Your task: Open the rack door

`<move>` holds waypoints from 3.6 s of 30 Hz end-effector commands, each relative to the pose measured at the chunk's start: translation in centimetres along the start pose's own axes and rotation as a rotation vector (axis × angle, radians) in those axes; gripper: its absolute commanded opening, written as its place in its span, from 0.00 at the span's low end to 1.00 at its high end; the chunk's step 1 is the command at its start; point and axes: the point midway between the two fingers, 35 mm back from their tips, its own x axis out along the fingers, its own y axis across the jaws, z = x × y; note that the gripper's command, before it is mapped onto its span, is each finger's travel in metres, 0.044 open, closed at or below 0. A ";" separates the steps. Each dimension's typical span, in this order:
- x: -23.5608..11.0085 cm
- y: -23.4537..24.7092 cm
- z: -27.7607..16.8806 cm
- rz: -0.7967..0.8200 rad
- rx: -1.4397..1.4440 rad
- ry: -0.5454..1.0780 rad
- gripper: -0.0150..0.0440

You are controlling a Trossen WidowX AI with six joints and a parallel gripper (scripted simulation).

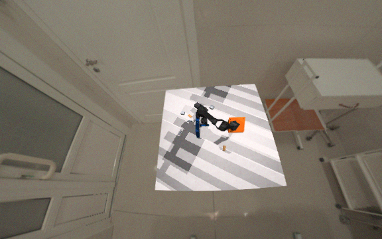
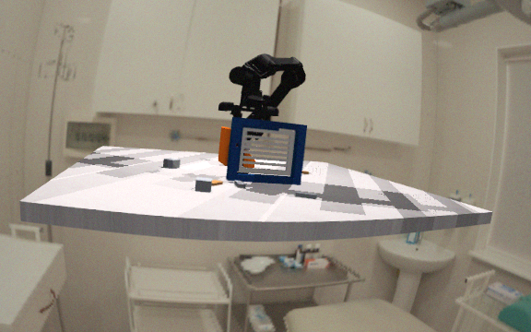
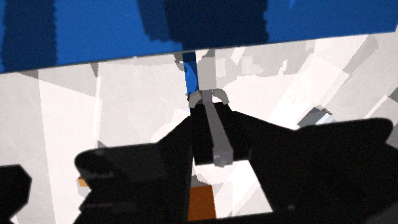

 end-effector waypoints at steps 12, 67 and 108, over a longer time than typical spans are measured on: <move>0.1 0.0 0.0 0.002 0.004 0.000 0.29; 0.1 0.0 0.0 0.001 1.924 0.002 0.36; 0.1 0.0 0.0 0.002 0.413 0.001 0.73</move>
